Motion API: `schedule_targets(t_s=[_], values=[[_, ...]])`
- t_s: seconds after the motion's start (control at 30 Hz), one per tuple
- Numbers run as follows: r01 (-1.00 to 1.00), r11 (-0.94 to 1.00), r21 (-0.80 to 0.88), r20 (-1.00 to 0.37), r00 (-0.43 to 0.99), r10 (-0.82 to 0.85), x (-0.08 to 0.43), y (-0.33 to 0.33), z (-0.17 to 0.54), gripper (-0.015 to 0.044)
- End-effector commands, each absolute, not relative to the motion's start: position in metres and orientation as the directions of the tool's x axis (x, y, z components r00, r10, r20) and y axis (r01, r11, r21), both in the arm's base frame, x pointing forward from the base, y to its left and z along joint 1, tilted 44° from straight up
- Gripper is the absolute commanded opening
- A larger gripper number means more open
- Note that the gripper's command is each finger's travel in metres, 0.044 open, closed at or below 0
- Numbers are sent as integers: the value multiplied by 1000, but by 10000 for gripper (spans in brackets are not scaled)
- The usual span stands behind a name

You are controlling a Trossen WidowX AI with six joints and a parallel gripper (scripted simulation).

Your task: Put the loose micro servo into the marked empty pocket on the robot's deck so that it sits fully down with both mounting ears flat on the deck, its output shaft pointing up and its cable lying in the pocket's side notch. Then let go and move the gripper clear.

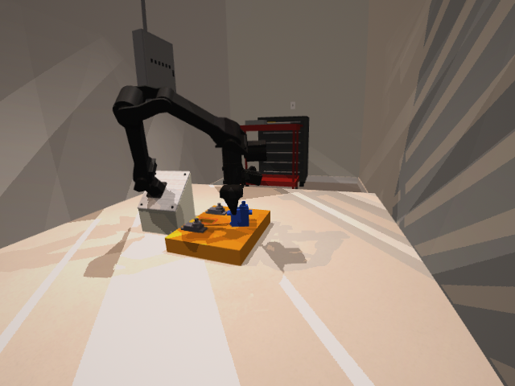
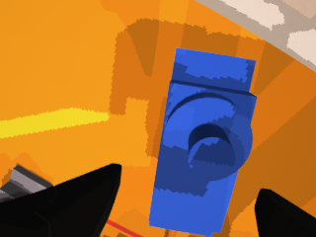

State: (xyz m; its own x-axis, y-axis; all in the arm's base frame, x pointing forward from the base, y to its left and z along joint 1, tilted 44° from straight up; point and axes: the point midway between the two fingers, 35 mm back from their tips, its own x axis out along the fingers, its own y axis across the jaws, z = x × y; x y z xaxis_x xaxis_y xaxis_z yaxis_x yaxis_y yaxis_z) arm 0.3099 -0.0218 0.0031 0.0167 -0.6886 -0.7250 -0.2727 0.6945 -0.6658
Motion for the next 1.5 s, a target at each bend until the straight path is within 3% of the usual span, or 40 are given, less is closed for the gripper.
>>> schedule_targets(t_s=[0.0, 0.1, 0.27, 0.4, 1.1, 1.47], values=[[-277, 690, -669, -721, 17, -692, 309, -23, 3, 204], [-277, 690, -669, -721, 17, -692, 309, -23, 3, 125], [-277, 690, -669, -721, 17, -692, 309, -23, 3, 92], [-277, 691, -668, -722, 17, -692, 309, -16, 9, 0], [-272, 692, -668, -723, 16, -691, 291, 3, 19, 0], [-81, 719, -690, -723, 16, -691, 291, 3, 19, 0]])
